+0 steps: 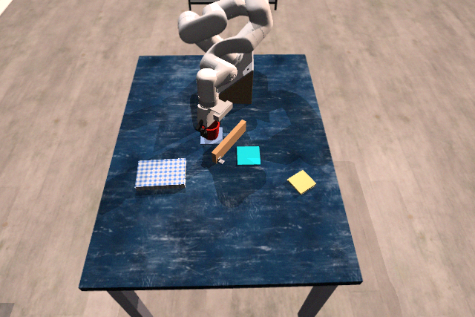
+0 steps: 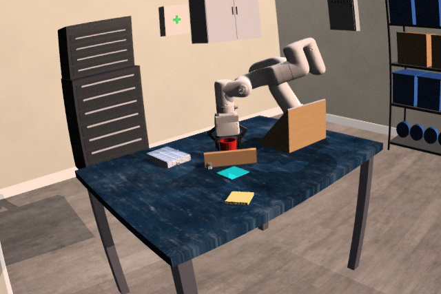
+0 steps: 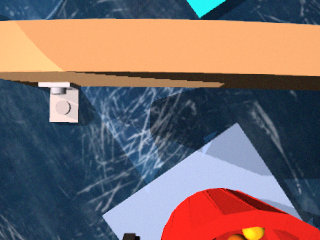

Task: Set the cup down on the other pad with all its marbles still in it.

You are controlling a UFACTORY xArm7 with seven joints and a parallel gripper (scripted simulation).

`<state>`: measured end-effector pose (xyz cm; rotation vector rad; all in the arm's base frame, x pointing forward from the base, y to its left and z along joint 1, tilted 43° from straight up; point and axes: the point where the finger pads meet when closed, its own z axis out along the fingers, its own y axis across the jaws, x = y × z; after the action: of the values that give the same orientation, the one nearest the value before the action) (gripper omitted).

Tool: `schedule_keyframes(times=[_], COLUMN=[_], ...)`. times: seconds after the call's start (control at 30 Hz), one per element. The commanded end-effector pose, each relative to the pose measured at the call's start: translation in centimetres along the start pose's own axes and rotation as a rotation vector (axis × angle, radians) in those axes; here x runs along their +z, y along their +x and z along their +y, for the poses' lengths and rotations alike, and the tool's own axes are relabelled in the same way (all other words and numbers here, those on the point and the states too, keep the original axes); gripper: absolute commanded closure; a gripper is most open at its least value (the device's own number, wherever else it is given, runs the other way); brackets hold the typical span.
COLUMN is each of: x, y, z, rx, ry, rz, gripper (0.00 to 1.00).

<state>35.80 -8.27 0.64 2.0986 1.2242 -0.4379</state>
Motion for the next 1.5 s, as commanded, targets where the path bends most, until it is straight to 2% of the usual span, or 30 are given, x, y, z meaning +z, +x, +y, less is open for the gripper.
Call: schedule_keyframes(times=[0.0, 1.47], x=[-0.14, -0.14], y=[0.09, 0.09], z=[0.06, 0.06], rx=[0.000, 0.000], ry=[-0.002, -0.002], rz=[0.003, 0.003], gripper=[0.05, 0.13])
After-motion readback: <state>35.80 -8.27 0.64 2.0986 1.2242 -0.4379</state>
